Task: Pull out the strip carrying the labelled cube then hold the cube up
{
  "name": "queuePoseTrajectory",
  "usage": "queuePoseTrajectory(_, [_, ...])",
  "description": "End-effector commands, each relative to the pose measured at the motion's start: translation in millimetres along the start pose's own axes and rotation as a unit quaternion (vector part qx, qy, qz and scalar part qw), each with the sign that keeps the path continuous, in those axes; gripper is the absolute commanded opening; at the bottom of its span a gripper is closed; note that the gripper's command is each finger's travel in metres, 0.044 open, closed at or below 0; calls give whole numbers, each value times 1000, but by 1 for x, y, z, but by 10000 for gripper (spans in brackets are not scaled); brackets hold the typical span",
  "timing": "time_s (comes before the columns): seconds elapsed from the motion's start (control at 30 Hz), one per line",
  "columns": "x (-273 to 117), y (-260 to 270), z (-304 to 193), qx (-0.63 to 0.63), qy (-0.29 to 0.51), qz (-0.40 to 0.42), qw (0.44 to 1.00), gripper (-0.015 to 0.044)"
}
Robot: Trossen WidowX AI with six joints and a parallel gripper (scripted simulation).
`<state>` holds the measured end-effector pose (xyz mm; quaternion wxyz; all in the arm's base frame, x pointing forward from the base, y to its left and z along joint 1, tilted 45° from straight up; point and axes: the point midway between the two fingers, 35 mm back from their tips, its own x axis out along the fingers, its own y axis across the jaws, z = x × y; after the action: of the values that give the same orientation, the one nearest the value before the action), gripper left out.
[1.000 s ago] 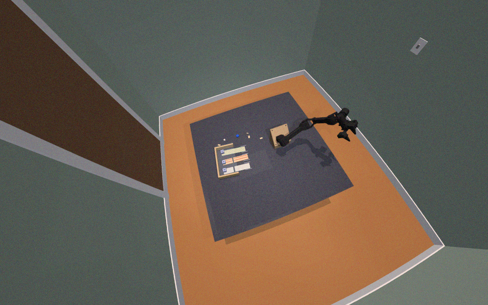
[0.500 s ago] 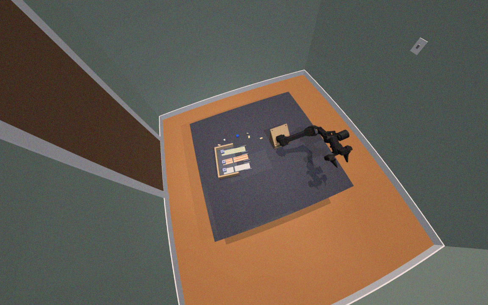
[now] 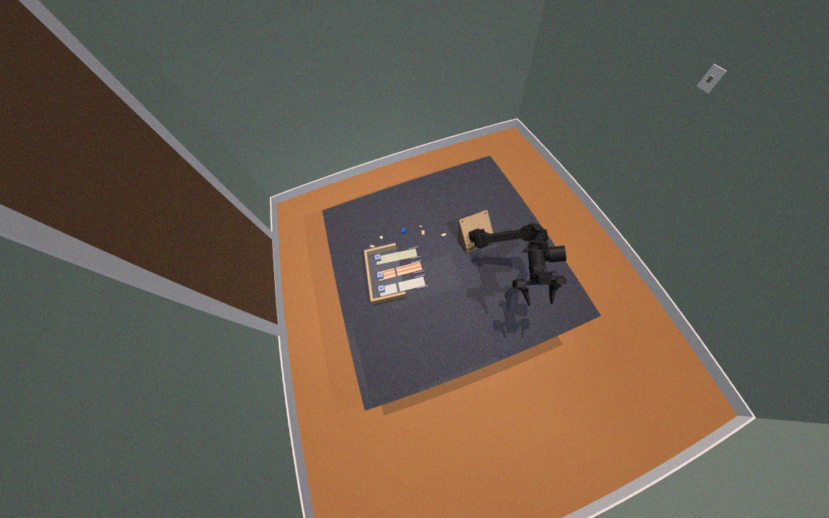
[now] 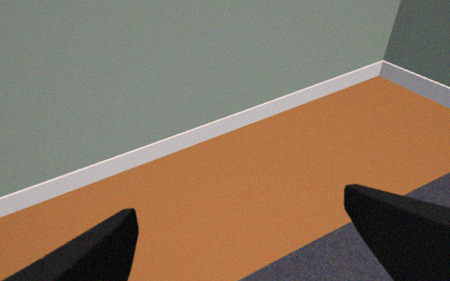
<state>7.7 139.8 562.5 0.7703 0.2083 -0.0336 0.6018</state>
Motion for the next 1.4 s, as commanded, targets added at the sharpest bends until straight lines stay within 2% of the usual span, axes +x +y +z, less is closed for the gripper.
queuePoseTrajectory(0.0, [3, -26, 2, -6, -7, -24, 1000, 400])
queuePoseTrajectory(0.27, [2, -148, 6, 41, -29, -120, 991, 400])
queuePoseTrajectory(0.53, [-29, -265, -22, 72, -25, -224, 972, 400])
queuePoseTrajectory(0.73, [-77, -351, -63, 104, -15, -309, 945, 400])
queuePoseTrajectory(0.97, [-149, -424, -132, 150, 3, -401, 904, 400])
queuePoseTrajectory(1.17, [-214, -457, -207, 200, 23, -468, 860, 400])
queuePoseTrajectory(1.37, [-267, -460, -284, 255, 45, -516, 817, 400])
